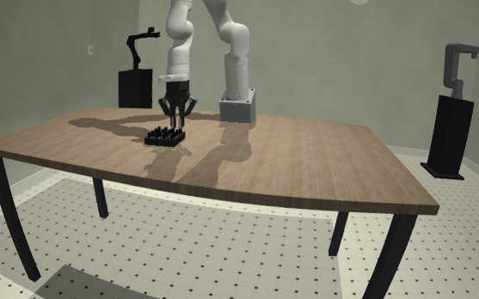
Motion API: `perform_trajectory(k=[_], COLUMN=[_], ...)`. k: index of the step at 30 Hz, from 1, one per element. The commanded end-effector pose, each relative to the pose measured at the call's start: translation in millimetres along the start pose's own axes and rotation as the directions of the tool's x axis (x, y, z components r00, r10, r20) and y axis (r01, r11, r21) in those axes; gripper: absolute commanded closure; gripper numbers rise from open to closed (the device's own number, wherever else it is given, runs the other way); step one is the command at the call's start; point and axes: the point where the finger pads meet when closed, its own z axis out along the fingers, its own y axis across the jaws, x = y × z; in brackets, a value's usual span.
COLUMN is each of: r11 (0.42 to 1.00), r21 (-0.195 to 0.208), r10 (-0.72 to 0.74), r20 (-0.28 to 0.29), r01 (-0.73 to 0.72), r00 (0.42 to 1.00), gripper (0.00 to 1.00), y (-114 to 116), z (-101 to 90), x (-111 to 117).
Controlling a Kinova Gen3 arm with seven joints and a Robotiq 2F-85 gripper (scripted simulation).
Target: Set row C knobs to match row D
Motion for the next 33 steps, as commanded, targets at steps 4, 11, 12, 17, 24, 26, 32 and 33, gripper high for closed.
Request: perform_trajectory(k=[4,11,12,17,24,26,32,33], r11=[1.0,1.0,1.0,1.0,1.0,1.0,1.0,1.0], r21=[-0.007,-0.006,-0.006,-0.006,-0.006,-0.006,-0.006,-0.006], r10=[-0.002,-0.002,-0.002,-0.002,-0.002,-0.002,-0.002,-0.002], r20=[-0.001,0.0,0.0,0.001,0.001,0.0,0.0,0.0], r01=[0.002,0.002,0.002,0.002,0.002,0.002,0.002,0.002], r00=[1.0,1.0,1.0,1.0,1.0,1.0,1.0,1.0], gripper=[0.81,0.81,0.81,0.81,0.81,0.81,0.81,0.81], y=[2.7,2.6,2.6,2.3,2.3,2.3,2.3,2.3], z=[0.2,3.5,4.1,6.4,12.3,13.4,14.1,14.1], x=[1.2,0.9,0.9,0.4,0.5,0.4,0.6,0.6])
